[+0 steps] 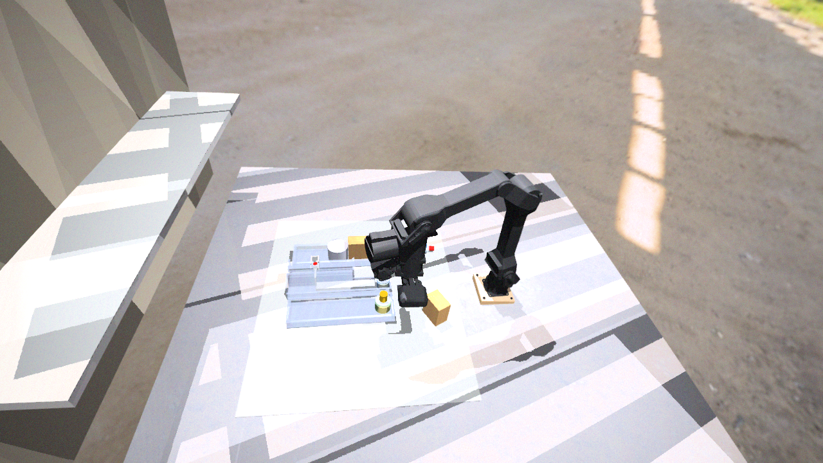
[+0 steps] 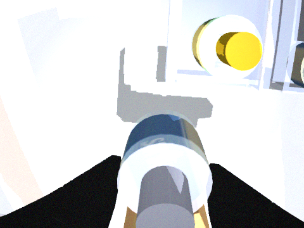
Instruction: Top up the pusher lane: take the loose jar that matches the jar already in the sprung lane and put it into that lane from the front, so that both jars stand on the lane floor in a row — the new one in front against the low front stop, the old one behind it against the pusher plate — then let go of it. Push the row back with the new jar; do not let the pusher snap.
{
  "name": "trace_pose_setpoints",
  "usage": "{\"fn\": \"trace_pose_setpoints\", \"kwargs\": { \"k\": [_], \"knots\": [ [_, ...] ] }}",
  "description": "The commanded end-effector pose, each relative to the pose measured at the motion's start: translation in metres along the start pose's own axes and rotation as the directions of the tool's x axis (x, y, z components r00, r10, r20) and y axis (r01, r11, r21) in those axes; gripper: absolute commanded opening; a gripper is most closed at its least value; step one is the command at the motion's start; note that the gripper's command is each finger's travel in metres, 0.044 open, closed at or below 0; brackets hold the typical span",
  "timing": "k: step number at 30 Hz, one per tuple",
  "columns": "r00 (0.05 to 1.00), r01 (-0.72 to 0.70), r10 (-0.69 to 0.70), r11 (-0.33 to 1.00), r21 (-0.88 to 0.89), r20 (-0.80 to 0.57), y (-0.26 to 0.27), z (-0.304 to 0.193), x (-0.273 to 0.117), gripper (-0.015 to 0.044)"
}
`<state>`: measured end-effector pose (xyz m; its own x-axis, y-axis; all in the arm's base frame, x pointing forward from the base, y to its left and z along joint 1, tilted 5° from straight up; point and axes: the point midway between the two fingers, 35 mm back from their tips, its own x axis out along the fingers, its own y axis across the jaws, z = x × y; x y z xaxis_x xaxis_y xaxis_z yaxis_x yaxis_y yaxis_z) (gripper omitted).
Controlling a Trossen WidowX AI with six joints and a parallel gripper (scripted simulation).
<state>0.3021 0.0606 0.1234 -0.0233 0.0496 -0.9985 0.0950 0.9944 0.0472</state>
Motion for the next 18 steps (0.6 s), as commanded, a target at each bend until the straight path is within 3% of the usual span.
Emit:
{"fn": "trace_pose_setpoints", "kwargs": {
  "k": [1, 18],
  "knots": [
    [1.0, 0.011, -0.011, 1.0, -0.004, -0.005, -0.021, 0.003, 0.008, 0.0],
    [1.0, 0.014, -0.014, 1.0, -0.028, -0.009, -0.111, 0.004, 0.031, 0.0]
  ]
}}
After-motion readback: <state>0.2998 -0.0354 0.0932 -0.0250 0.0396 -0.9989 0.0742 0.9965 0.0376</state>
